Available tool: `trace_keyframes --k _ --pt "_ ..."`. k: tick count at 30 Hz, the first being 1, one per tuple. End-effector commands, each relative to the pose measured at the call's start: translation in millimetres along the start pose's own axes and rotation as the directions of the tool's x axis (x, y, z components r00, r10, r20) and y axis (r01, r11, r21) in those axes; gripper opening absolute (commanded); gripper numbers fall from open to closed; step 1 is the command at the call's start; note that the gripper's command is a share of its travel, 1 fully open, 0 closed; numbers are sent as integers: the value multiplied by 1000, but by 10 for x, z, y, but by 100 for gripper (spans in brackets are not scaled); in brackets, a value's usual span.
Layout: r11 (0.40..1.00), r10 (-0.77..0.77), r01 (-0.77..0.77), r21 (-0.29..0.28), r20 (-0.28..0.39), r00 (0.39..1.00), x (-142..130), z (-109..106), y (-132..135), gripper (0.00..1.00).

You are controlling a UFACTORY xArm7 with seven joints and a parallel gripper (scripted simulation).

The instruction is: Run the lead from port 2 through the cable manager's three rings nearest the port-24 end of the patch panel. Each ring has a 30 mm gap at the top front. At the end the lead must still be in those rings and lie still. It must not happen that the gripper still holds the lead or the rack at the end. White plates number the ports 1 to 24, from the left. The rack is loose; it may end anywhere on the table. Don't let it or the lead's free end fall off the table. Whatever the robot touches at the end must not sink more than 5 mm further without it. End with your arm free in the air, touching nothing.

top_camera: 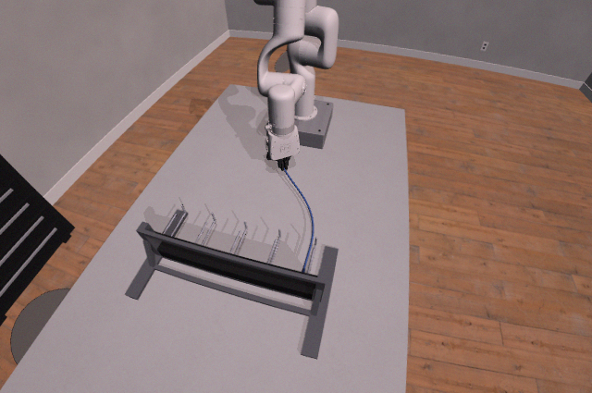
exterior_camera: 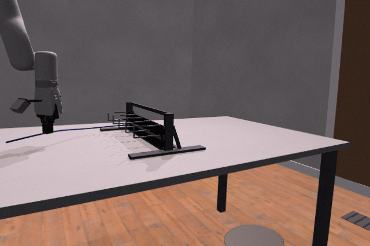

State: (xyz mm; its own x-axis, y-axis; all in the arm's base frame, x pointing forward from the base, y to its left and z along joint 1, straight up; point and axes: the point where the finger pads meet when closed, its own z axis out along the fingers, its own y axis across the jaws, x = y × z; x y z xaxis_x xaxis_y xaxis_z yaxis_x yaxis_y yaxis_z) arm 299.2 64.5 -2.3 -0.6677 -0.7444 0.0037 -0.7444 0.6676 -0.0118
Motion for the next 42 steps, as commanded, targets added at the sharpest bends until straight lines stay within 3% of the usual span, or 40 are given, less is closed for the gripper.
trace_keyframes --k 1,13,23,25,27,38,42 --pt "994 -107 107 -8 6 994 -156 -138 -379 0" --pt "942 -336 336 -6 8 942 -441 -439 -1188 0" --pt "843 -538 538 -4 9 843 -714 -724 -1961 0" --pt "843 -538 538 -4 9 843 -714 -724 -1961 0" --pt "797 -604 604 -3 9 797 -813 -826 -2239 0" --pt "652 -758 759 -1 9 652 -1076 -1094 -2965 0" --pt "627 -779 779 -1 9 627 -1111 -1134 -3076 0"
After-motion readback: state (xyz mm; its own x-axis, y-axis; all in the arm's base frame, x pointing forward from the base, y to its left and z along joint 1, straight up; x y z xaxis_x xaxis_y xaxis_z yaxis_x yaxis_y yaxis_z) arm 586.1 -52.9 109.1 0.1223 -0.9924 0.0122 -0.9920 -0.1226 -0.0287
